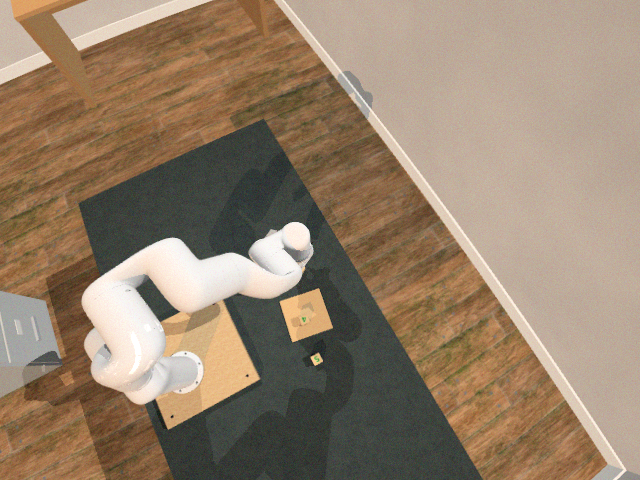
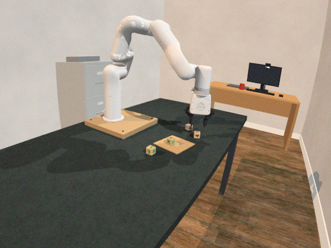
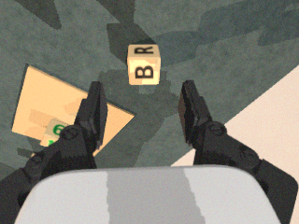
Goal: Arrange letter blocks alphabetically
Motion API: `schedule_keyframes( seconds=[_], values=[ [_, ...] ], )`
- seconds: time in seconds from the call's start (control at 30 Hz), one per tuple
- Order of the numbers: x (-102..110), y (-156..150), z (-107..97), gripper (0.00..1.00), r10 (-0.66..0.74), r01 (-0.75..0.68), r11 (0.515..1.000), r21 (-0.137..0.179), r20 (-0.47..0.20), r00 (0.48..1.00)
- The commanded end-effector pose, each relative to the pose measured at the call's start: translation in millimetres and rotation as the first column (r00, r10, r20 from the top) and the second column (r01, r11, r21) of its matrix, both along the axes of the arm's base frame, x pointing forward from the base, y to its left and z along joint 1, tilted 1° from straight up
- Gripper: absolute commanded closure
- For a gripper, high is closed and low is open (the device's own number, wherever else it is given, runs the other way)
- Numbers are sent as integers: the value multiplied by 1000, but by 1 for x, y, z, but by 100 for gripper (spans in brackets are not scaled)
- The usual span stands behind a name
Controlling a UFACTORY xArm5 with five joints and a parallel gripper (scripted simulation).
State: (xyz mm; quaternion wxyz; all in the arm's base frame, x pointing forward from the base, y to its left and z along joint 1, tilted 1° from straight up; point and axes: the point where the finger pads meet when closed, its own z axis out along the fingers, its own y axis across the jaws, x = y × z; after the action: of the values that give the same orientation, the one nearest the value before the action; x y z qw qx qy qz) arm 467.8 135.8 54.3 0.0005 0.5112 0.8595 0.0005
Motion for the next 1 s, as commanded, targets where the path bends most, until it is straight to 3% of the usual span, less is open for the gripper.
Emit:
schedule_keyframes(
  seconds=[0.0, 0.97],
  values=[
    [2, 0, -5, 31, 0, 0, 1000, 1, 4, 1000],
    [2, 0, -23, 31, 0, 0, 1000, 1, 4, 1000]
  ],
)
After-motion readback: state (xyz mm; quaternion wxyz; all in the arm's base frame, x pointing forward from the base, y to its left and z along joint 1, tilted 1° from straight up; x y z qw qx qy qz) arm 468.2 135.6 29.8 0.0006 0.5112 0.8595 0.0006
